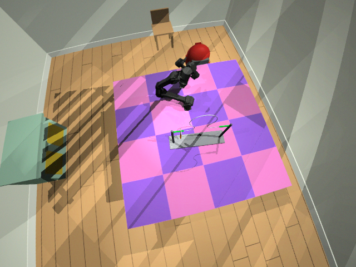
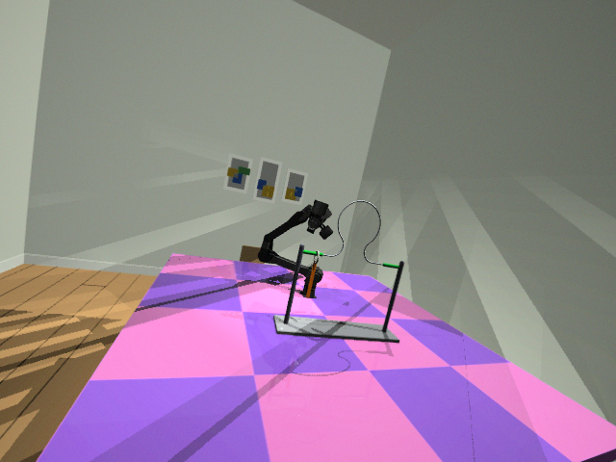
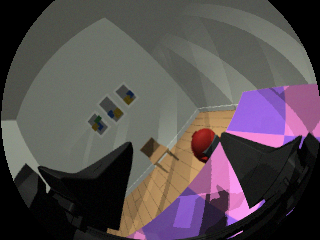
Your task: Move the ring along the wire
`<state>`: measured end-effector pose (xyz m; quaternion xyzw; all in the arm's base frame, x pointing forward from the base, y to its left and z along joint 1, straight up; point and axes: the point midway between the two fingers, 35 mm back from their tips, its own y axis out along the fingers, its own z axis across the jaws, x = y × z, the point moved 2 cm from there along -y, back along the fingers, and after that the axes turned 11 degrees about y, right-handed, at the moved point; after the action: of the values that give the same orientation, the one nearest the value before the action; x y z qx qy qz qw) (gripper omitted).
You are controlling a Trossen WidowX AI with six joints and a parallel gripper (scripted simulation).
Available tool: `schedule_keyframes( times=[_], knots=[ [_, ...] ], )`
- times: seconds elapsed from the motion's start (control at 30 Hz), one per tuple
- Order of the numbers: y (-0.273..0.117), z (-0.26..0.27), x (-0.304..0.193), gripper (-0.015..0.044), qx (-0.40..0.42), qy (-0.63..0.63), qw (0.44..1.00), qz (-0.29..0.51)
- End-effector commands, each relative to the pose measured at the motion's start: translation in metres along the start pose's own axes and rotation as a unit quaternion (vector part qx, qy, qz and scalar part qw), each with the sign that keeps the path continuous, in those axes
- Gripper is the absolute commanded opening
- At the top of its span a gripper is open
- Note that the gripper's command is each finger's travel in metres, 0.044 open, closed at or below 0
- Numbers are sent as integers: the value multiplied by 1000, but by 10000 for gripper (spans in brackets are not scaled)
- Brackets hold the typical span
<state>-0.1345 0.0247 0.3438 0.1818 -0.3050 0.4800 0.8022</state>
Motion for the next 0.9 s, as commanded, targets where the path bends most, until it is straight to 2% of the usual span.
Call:
schedule_keyframes(
  times=[0.0, 0.27, 0.53, 0.87],
  knots=[
    [0, 0, 0, 374, -1, -2, 1000, -1],
    [1, -6, 17, 164, -52, -54, 996, -45],
    [-4, -50, 54, 160, -136, -75, 980, -120],
    [-37, -105, 93, 160, -252, -101, 940, -206]
  ],
)
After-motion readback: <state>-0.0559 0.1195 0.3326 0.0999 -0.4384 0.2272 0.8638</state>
